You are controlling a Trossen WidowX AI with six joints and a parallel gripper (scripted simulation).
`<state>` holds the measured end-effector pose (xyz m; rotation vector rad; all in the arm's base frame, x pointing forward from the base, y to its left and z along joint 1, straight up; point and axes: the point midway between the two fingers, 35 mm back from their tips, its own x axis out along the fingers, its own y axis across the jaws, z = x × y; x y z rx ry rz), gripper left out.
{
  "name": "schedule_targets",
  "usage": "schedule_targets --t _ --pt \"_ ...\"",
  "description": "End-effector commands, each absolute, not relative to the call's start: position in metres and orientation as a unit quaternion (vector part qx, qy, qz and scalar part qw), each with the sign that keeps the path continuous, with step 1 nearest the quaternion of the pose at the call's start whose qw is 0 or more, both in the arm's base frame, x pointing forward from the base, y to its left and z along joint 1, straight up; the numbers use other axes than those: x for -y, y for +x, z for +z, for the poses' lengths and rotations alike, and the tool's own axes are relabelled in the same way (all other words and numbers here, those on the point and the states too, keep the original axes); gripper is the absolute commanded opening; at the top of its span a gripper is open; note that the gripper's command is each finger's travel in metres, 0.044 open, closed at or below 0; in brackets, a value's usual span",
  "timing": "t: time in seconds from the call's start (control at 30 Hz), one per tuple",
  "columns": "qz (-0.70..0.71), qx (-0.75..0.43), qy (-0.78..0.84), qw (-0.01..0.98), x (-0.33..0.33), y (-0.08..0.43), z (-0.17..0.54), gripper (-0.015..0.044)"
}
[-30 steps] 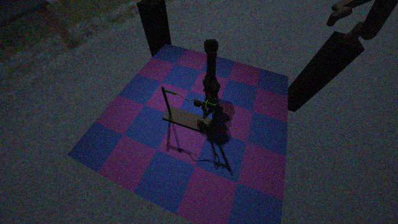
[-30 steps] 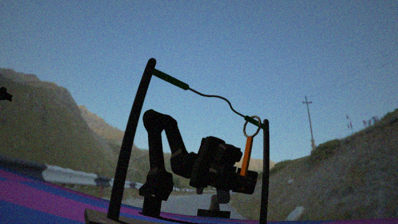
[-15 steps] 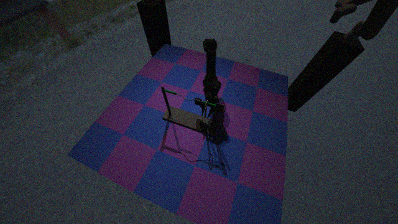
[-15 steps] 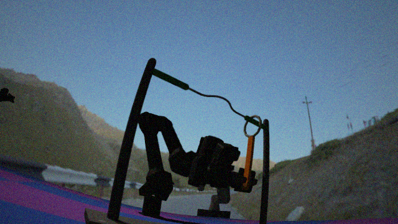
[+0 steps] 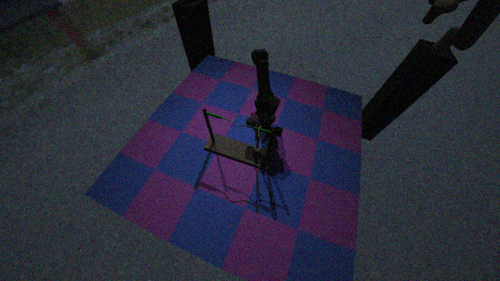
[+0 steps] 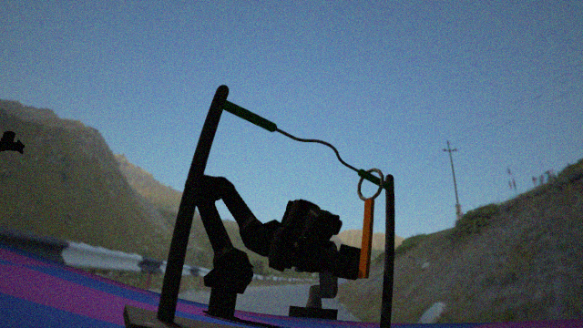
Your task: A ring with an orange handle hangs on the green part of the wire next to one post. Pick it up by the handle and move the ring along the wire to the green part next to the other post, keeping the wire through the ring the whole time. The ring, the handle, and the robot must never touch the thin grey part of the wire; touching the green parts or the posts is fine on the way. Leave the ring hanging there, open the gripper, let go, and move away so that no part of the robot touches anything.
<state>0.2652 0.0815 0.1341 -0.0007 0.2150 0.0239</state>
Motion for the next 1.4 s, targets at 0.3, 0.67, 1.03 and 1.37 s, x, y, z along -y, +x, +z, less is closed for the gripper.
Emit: schedule_targets --t 0.3,0.67,1.03,1.37 --pt "0.012 -0.108 0.002 0.994 -0.08 0.251 0.134 0.016" --pt "0.012 -0.108 0.002 0.994 -0.08 0.251 0.134 0.016" --pt "0.013 -0.111 0.001 0.994 -0.082 0.227 0.141 0.0317" --pt "0.013 -0.108 0.0 0.994 -0.078 0.202 0.145 0.044"
